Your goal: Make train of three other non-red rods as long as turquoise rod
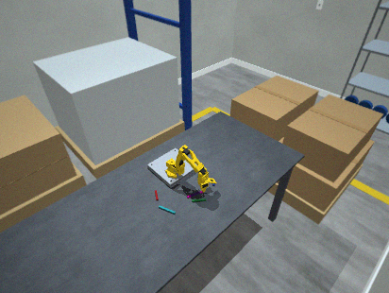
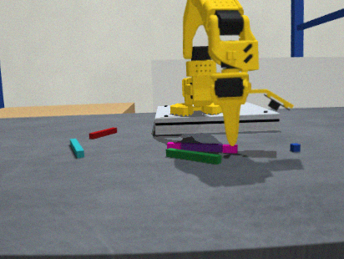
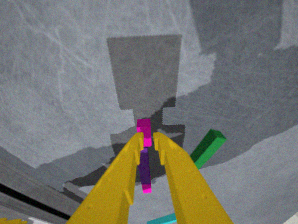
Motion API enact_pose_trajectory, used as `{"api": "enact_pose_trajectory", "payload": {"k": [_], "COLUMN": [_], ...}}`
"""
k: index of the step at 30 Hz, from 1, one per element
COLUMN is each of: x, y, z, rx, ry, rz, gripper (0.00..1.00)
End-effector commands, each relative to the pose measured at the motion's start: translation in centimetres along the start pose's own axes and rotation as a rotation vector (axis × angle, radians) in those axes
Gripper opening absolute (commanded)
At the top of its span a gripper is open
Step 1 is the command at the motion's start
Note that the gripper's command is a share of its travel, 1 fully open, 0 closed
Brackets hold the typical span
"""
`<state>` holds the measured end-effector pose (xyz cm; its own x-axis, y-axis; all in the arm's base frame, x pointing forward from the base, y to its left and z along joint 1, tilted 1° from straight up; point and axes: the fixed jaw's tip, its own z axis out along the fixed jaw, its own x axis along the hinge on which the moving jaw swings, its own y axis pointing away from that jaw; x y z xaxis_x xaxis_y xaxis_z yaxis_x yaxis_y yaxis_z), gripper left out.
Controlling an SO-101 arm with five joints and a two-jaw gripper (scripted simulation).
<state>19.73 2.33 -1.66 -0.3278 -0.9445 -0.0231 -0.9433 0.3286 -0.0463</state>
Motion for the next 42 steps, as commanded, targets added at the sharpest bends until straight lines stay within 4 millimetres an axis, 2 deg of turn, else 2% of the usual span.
{"api": "enact_pose_trajectory", "payload": {"k": [1,34,42], "x": [0.95,0.94,0.86], "y": [1.69,1.68,1.42], "z": [1.52,1.49,0.62], "rx": [-0.087,-0.087,-0.087], "ry": [0.042,0.042,0.042], "rz": [0.009,0.009,0.009], "gripper": [0.02,0.00,0.00]}}
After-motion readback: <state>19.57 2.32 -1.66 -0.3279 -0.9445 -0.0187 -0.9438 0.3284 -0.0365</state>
